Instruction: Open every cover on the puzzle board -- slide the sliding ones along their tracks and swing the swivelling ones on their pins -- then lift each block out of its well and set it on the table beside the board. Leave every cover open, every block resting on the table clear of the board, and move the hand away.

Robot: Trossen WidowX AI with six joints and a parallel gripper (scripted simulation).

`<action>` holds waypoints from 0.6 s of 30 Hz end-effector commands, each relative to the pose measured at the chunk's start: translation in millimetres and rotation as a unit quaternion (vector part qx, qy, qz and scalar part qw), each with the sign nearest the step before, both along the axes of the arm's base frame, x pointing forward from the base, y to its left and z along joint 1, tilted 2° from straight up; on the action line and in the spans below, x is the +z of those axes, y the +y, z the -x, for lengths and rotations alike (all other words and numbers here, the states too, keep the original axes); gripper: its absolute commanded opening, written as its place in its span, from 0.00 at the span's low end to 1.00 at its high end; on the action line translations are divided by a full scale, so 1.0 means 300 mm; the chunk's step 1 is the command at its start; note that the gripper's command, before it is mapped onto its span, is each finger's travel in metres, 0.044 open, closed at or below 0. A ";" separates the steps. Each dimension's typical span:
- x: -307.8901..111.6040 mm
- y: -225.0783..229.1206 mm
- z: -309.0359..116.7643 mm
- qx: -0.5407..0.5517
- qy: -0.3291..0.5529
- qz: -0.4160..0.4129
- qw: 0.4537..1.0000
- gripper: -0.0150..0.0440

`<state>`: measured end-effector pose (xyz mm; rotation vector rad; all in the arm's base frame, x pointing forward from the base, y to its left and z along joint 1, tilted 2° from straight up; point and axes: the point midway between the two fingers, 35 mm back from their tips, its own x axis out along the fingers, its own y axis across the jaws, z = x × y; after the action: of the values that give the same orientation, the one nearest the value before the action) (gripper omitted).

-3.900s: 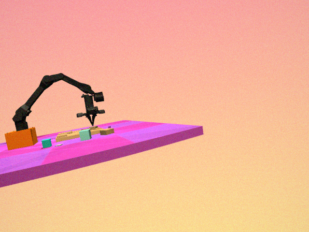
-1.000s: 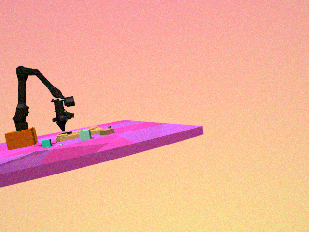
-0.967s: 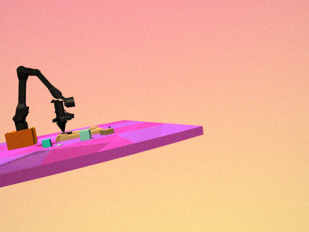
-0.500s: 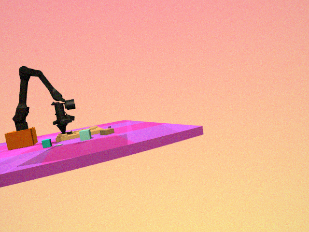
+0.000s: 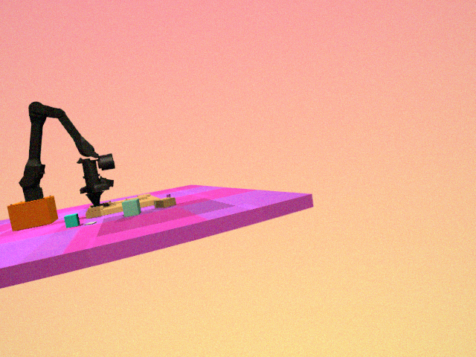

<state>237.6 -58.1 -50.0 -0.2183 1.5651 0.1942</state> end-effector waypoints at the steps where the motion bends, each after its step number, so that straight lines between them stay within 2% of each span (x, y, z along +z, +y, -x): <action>1: -0.005 -0.005 0.020 0.001 0.002 -0.001 1.000 0.25; 18: -0.007 -0.006 0.030 0.001 0.002 -0.001 1.000 0.25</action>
<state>231.7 -60.6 -50.8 -0.2175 1.5611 0.1927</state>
